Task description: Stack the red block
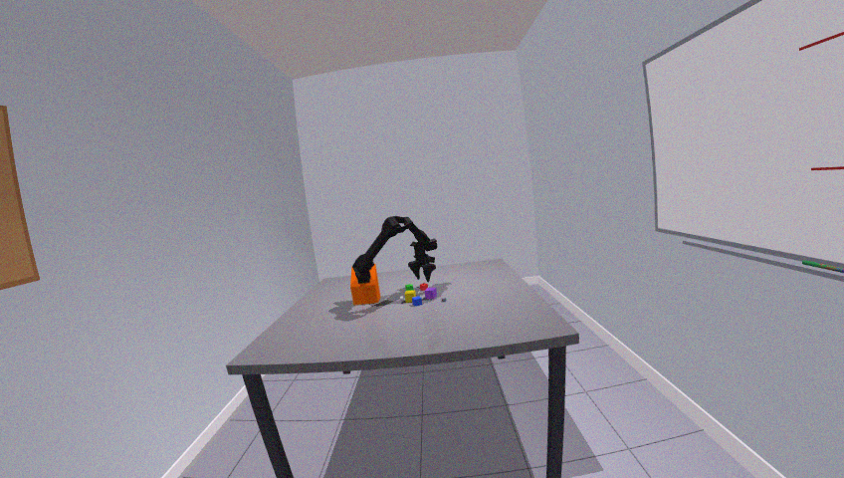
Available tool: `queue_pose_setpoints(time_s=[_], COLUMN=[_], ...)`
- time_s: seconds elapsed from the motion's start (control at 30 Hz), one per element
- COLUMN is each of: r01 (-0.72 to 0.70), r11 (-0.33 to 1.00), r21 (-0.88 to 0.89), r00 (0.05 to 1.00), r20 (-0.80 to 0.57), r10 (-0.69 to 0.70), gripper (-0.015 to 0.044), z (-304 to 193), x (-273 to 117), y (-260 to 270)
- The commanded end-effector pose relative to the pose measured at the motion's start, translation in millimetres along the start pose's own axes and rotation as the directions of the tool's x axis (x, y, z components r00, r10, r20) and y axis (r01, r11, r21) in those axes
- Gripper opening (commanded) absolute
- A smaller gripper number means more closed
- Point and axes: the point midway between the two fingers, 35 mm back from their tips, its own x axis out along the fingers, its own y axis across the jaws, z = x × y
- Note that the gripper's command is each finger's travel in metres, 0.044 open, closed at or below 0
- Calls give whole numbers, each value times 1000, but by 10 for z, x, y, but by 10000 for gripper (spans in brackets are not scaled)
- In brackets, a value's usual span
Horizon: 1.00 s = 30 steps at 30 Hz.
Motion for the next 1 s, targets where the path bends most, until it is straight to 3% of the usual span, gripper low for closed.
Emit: queue_pose_setpoints(time_s=[0.0, 0.97], r01=[4, 6], r11=[1000, 1000], r21=[-9, -9], r00=[1000, 1000], r20=[-4, -5], r10=[-4, -6], gripper=[440, 440], z=[-9, -14], x=[60, 473], y=[23, 20])
